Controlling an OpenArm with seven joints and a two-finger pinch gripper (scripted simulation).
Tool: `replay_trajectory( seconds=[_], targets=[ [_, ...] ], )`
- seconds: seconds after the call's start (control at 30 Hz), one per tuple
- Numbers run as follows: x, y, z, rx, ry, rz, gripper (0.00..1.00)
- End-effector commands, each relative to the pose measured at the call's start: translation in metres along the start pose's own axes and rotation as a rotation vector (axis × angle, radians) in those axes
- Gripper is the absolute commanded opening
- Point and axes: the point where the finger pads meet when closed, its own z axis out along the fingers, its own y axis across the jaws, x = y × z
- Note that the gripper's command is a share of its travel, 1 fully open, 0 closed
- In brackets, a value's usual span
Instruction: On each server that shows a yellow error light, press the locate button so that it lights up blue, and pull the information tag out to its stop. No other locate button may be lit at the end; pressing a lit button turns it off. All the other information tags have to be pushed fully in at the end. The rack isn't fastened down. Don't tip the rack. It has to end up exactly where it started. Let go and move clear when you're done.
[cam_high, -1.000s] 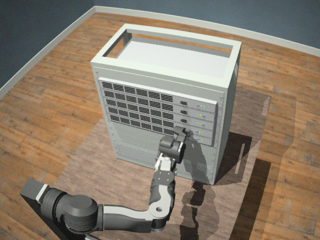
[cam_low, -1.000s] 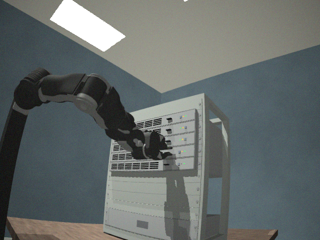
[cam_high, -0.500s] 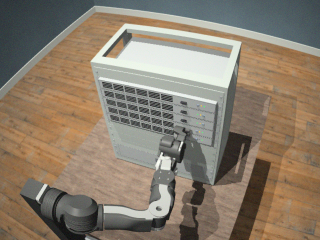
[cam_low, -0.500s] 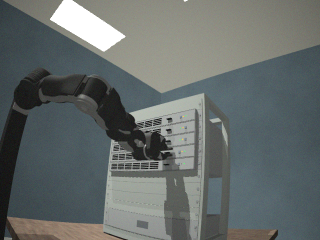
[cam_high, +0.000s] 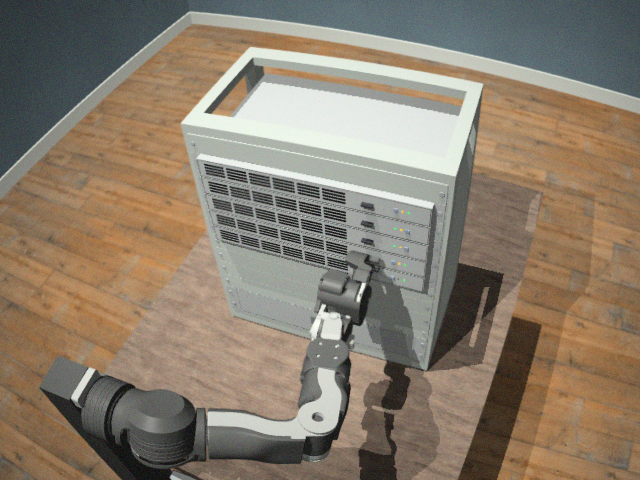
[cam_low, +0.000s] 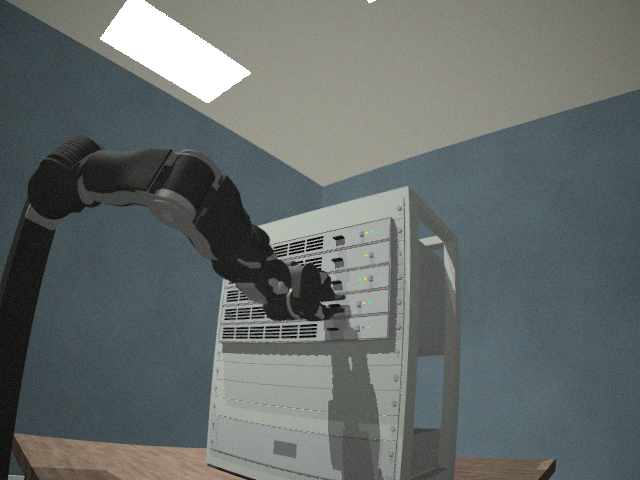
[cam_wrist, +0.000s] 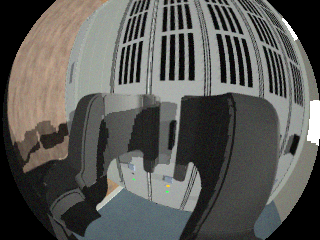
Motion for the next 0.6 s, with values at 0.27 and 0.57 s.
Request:
replay_trajectory(
  seconds=[0.27, 0.57],
  targets=[
    [0.0005, 0.0009, 0.0005, 0.001, -0.001, -0.001, 0.10],
    [0.0008, 0.0009, 0.0038, 0.002, 0.002, 0.000, 0.10]
  ],
)
